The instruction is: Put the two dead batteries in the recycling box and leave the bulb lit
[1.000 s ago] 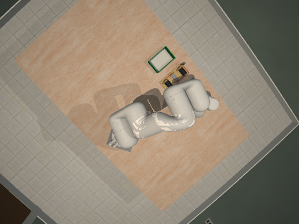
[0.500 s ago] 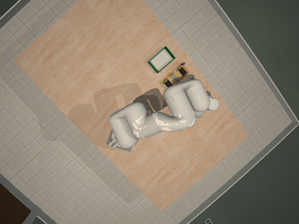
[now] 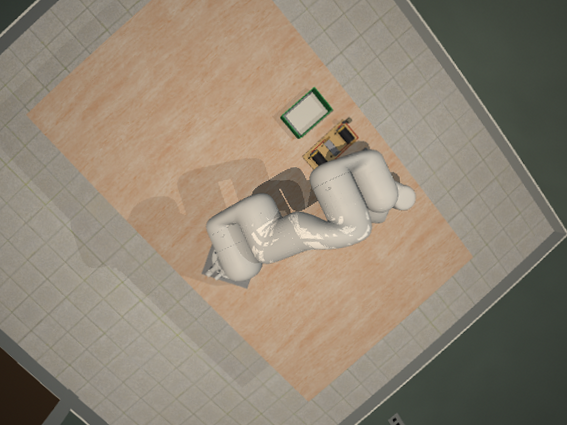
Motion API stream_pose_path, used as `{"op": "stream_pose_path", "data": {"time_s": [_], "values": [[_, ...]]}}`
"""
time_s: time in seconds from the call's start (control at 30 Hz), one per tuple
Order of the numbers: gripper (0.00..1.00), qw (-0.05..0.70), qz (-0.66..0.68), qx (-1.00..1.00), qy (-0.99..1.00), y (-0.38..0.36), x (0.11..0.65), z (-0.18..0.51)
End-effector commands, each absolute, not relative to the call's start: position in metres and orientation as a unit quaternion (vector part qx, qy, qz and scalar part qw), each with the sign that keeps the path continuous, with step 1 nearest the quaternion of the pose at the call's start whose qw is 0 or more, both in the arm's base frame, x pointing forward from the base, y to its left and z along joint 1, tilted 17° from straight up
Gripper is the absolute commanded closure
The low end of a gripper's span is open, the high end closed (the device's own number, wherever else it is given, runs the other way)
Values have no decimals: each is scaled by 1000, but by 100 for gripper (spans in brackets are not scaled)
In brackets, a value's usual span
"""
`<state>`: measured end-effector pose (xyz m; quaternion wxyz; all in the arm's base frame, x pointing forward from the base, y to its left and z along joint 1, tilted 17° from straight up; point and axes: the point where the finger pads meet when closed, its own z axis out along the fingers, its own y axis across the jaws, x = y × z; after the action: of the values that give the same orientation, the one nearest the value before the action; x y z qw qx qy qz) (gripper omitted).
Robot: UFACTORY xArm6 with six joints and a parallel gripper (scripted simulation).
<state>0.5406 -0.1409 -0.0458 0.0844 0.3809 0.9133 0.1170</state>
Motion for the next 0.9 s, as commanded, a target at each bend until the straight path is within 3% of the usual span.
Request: {"op": "stream_pose_path", "data": {"time_s": [0.0, 0.87], "values": [[72, 86, 117, 381, 913, -142, 542, -44], [72, 86, 117, 381, 913, -149, 530, 3]]}}
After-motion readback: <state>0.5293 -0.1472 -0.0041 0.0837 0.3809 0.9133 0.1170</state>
